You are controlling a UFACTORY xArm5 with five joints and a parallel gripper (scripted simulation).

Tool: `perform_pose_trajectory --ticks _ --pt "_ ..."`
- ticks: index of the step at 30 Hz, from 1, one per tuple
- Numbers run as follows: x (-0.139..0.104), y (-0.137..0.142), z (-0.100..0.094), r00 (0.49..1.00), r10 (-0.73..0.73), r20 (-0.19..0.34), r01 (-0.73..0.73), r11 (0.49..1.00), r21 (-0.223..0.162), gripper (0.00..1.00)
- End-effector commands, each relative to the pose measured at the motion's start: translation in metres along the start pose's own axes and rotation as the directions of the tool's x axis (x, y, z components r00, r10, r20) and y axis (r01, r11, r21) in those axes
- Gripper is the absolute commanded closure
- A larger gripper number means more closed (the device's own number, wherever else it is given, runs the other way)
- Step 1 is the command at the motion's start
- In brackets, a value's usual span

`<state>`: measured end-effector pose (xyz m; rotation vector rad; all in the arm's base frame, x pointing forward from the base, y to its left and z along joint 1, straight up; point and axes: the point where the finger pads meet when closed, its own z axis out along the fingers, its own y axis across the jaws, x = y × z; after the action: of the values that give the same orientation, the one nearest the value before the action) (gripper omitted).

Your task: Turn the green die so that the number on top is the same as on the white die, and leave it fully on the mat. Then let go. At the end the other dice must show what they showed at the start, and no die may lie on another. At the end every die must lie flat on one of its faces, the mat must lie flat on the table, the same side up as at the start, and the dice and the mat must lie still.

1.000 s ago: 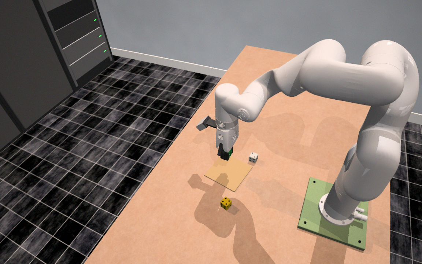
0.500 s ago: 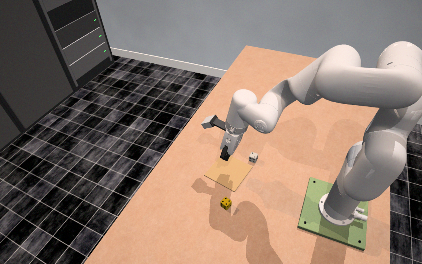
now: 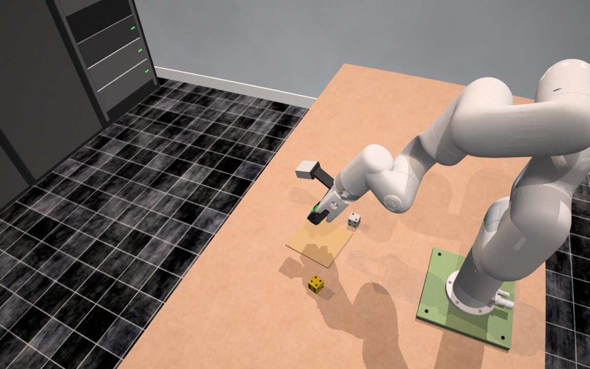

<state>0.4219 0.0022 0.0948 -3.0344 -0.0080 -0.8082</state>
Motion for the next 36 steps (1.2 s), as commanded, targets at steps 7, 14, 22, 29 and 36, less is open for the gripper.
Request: perform_pose_trajectory --ticks 7,14,22,29,36 --pt "0.001 0.0 0.002 0.967 0.0 -0.255 0.0 1.0 0.0 0.73" --pt "0.0 0.0 0.003 0.919 0.0 -0.394 0.0 1.0 0.001 0.73" --pt "-0.001 0.0 0.003 0.907 0.0 -0.421 0.0 1.0 0.001 0.73" --pt "-0.002 0.0 0.004 0.907 0.0 -0.421 0.0 1.0 0.001 0.73" --pt "-0.009 0.0 0.016 0.907 0.0 -0.421 0.0 1.0 0.001 0.73"
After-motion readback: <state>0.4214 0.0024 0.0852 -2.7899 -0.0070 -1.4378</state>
